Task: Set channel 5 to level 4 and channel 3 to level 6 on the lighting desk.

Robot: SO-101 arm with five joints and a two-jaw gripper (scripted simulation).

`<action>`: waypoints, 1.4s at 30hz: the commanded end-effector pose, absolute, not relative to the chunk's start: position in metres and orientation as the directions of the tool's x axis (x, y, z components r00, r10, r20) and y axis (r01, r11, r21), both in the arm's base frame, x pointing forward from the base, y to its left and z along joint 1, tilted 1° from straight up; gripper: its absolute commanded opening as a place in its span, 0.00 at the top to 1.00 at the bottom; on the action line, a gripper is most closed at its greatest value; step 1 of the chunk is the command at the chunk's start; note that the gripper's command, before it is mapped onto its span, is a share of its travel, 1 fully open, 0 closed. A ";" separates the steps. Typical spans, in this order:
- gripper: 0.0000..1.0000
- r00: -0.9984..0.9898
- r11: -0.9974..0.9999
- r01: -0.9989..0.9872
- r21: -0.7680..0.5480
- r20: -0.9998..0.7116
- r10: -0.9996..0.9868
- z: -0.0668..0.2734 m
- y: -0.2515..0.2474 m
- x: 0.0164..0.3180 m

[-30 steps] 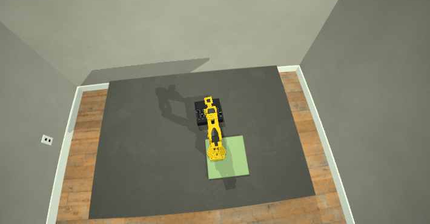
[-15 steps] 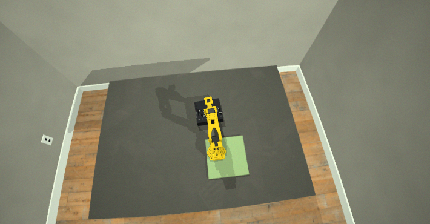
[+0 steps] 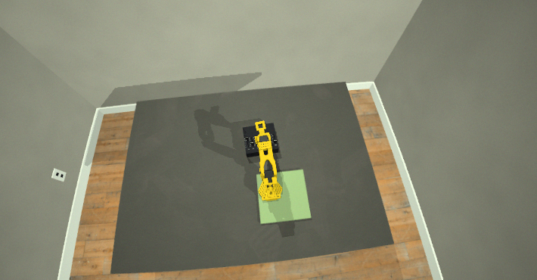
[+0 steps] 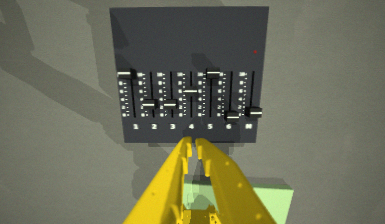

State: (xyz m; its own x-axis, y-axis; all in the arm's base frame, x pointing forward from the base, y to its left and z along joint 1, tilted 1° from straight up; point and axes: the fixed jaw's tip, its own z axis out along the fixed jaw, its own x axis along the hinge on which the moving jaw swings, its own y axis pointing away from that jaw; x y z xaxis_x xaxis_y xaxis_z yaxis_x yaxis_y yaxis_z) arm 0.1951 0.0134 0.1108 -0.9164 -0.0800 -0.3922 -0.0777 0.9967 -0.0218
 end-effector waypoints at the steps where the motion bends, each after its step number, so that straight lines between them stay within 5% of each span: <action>1: 1.00 -0.920 0.998 -0.056 -0.008 -0.388 -0.054 0.109 0.015 0.193; 26: 1.00 -0.826 0.860 0.486 0.155 -0.240 0.510 0.110 0.014 0.182; 42: 1.00 -0.507 0.516 0.839 0.172 -0.094 0.857 0.112 0.011 0.171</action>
